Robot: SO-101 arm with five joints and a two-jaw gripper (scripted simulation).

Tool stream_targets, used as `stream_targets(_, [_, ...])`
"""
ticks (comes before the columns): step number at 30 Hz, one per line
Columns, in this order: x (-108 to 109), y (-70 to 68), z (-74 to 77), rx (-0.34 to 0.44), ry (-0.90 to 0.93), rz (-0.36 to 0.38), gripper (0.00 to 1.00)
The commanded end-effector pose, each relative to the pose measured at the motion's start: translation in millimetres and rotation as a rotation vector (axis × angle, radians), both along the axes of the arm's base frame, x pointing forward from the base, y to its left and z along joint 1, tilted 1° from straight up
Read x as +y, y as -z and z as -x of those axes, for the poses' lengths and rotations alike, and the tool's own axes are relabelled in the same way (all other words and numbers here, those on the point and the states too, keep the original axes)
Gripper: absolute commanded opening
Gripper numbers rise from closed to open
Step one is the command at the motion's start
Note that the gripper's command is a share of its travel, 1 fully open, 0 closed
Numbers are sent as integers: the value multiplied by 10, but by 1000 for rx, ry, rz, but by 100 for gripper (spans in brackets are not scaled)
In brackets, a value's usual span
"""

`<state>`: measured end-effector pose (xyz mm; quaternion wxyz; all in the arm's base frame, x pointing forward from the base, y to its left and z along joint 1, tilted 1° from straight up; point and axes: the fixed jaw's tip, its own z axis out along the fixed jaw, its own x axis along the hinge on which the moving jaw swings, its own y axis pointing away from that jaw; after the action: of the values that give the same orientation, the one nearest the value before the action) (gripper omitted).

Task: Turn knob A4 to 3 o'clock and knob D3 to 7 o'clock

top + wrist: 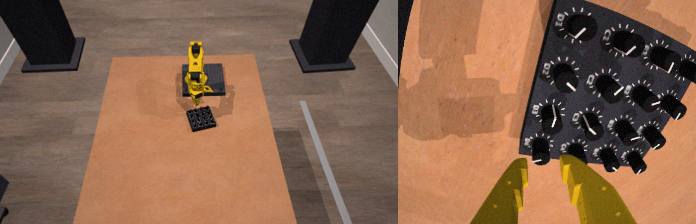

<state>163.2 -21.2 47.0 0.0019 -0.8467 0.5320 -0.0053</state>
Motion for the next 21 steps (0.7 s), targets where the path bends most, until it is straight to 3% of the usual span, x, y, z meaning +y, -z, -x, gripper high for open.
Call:
stream_targets(1, [2, 7, 18, -3, 97, -2, 8])
stream_targets(21, [57, 7, 21, -4, 725, -10, 9])
